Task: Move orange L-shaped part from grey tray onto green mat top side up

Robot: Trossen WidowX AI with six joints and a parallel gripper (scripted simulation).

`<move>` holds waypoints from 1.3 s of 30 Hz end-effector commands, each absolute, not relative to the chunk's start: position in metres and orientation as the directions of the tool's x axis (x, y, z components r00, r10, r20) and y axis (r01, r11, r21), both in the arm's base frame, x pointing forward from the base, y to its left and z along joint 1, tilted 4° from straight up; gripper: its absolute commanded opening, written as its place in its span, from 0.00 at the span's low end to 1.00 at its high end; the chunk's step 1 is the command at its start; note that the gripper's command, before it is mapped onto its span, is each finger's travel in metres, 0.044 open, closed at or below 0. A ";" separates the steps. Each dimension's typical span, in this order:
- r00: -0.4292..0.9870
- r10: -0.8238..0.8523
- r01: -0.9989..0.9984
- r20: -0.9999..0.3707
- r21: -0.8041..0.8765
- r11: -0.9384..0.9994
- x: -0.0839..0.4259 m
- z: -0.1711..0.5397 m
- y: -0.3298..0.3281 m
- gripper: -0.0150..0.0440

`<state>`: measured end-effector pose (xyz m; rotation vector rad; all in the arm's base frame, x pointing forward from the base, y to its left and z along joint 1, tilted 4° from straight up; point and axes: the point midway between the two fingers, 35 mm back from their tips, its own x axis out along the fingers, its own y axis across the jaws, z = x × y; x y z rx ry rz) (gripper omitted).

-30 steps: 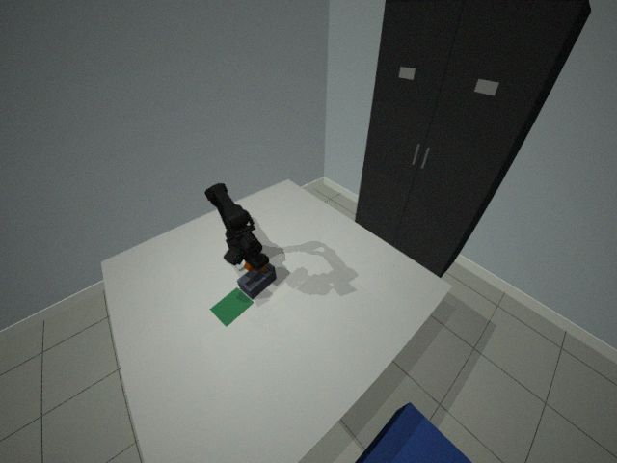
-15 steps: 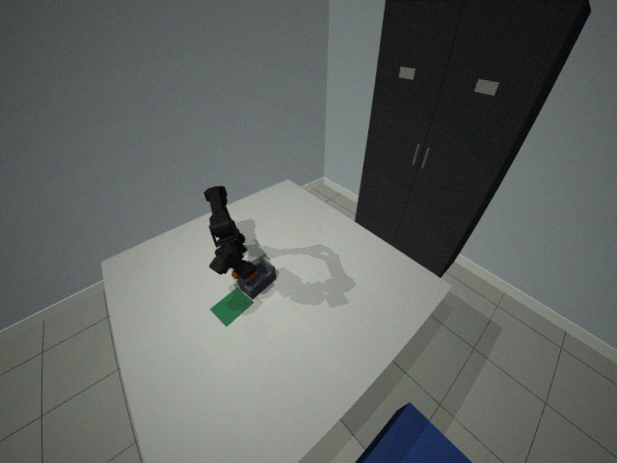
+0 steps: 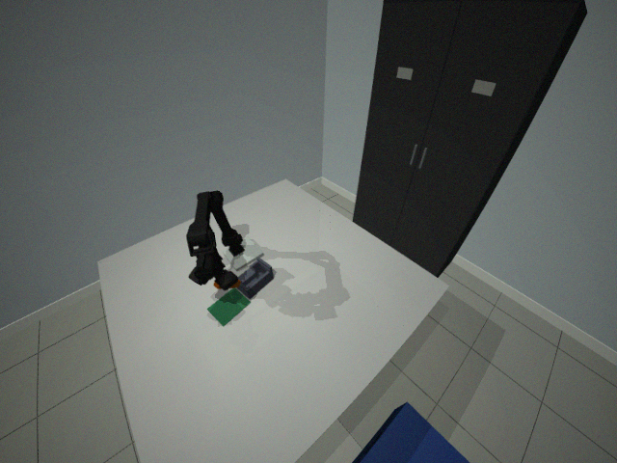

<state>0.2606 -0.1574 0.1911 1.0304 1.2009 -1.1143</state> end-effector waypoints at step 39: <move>0.025 -0.089 0.986 -0.996 0.010 0.168 0.265 0.147 -0.194 0.25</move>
